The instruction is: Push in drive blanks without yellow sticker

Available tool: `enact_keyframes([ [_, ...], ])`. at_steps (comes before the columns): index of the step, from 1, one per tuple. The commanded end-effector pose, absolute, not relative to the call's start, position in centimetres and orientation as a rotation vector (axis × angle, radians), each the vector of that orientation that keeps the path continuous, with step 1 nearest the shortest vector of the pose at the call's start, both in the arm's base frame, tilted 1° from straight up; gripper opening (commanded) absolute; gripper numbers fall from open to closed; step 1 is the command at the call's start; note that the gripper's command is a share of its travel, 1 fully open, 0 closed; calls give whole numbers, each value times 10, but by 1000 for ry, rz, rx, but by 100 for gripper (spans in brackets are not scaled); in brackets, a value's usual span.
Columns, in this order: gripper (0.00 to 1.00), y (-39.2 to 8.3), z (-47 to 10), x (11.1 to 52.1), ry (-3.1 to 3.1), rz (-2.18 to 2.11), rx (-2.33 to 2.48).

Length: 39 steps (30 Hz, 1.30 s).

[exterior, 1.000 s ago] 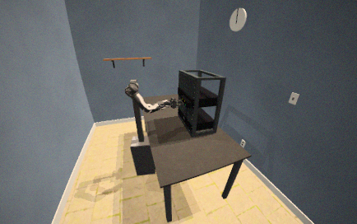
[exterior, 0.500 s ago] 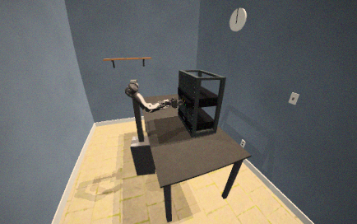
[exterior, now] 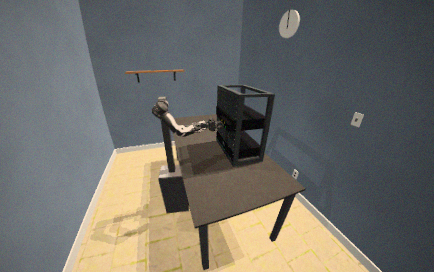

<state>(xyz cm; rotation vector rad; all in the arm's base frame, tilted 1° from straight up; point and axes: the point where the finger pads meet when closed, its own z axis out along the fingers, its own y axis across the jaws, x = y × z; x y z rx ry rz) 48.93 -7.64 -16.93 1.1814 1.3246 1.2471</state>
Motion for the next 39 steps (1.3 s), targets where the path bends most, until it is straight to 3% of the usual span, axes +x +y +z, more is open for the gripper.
enact_keyframes([
  [1, 0, -73, -158, 492, 1308, 1273, 1153],
  [39, 0, -72, -155, 496, 1309, 1271, 1155],
])
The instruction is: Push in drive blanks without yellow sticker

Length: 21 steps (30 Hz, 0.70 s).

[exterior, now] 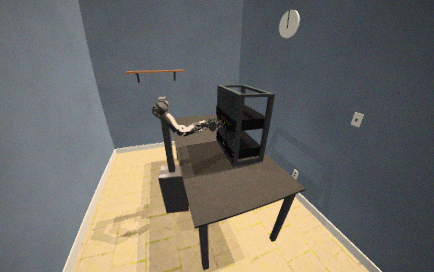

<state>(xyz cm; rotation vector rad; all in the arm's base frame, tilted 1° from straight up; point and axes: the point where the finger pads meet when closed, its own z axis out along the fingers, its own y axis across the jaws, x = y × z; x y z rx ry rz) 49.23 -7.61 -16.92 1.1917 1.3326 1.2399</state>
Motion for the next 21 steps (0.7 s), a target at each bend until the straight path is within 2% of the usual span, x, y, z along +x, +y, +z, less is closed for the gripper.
enact_keyframes([
  [1, 0, -72, -155, 496, 1309, 1271, 1155],
  [21, 0, -71, -151, 498, 1308, 1273, 1154],
])
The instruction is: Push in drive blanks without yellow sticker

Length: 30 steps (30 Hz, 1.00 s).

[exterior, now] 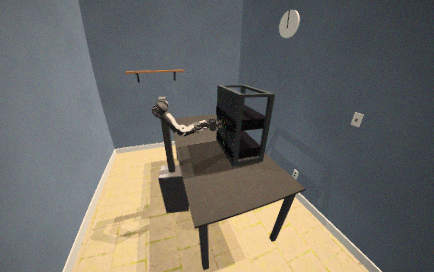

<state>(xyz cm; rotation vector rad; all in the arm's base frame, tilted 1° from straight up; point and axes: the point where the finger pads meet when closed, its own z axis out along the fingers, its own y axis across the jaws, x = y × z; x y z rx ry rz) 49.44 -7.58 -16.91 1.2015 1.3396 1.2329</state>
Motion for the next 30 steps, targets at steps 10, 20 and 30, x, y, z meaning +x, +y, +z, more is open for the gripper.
enact_keyframes([
  [10, 0, -71, -151, 499, 1309, 1271, 1155],
  [20, 0, -70, -147, 501, 1308, 1273, 1154],
  [30, 0, -70, -147, 501, 1308, 1273, 1154],
])
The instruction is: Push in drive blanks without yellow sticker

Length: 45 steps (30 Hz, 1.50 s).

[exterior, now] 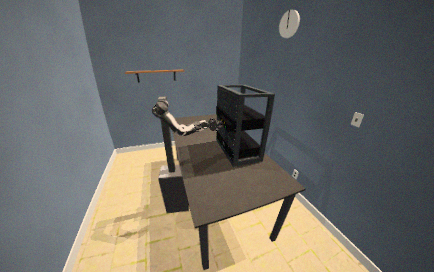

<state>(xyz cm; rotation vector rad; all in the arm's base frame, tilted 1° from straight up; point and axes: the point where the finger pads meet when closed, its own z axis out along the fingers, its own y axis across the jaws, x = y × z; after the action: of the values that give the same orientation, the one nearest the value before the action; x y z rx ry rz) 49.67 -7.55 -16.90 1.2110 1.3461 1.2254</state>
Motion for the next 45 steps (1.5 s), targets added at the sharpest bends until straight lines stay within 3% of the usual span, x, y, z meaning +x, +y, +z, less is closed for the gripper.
enact_keyframes([
  [1, 0, -70, -147, 501, 1308, 1273, 1154],
  [45, 0, -69, -145, 507, 1310, 1270, 1156],
])
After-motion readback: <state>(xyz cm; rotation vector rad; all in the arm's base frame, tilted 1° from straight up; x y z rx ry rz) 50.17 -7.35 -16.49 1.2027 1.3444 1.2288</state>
